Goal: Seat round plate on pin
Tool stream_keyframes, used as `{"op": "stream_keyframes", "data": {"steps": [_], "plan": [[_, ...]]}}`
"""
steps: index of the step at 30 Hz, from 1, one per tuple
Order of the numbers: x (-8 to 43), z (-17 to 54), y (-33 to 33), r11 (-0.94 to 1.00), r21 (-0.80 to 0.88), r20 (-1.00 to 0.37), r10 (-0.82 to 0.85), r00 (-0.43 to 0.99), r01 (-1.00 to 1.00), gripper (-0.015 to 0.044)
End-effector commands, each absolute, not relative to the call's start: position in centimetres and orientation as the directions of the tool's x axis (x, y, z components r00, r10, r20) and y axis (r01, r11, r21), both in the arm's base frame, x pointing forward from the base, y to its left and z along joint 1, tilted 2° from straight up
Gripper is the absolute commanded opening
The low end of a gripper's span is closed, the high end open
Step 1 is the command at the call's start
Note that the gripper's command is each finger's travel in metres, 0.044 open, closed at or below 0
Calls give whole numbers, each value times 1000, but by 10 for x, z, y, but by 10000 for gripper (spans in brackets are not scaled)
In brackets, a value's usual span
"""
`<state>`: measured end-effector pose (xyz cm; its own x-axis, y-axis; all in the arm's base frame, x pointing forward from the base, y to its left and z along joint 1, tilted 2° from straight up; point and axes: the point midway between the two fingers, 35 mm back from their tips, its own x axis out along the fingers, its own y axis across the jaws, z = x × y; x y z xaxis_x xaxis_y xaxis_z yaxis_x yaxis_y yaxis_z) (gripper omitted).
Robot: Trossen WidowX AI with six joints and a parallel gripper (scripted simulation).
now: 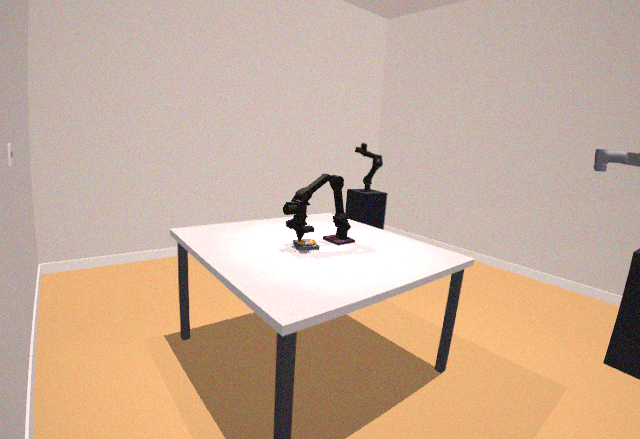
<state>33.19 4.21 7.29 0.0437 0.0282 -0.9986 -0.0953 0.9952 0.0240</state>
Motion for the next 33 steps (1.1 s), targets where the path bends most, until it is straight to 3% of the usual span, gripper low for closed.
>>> {"op": "stream_keyframes", "data": {"steps": [1,33], "plan": [[329,74,50,995,30,-999,34,41,-97,0],[307,75,78,995,34,-999,37,38,-97,0]]}}
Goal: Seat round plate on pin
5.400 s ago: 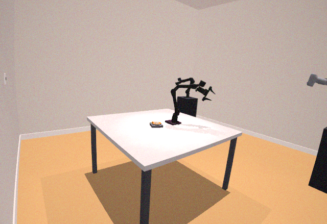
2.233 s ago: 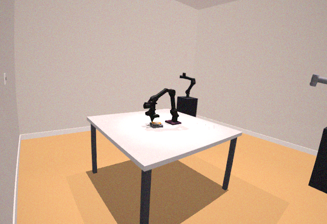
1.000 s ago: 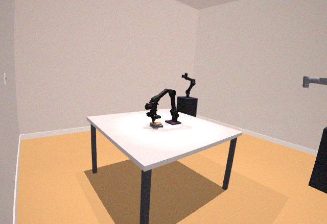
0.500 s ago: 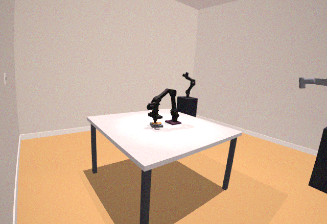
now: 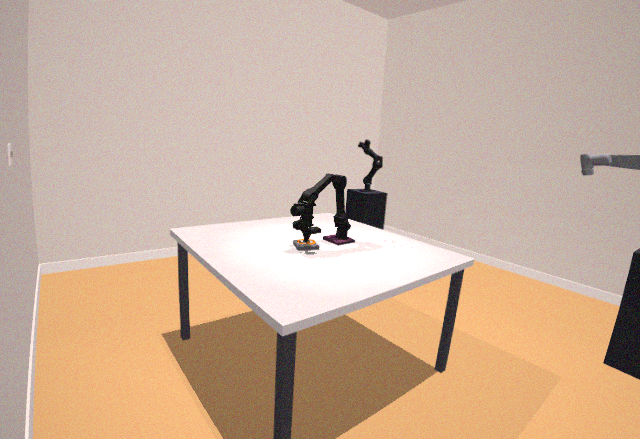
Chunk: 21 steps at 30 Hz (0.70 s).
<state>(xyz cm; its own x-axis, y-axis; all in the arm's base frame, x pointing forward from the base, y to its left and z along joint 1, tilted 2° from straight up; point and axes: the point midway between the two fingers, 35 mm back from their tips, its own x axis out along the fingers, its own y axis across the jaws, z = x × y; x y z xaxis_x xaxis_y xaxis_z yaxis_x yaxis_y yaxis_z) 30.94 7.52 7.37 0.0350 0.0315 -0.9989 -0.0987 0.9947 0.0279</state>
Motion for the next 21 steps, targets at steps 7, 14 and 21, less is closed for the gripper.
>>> {"op": "stream_keyframes", "data": {"steps": [7,14,21], "plan": [[307,104,75,995,33,-999,37,39,-97,0],[306,111,74,995,28,-999,31,36,-96,0],[306,111,74,995,28,-999,31,36,-96,0]]}}
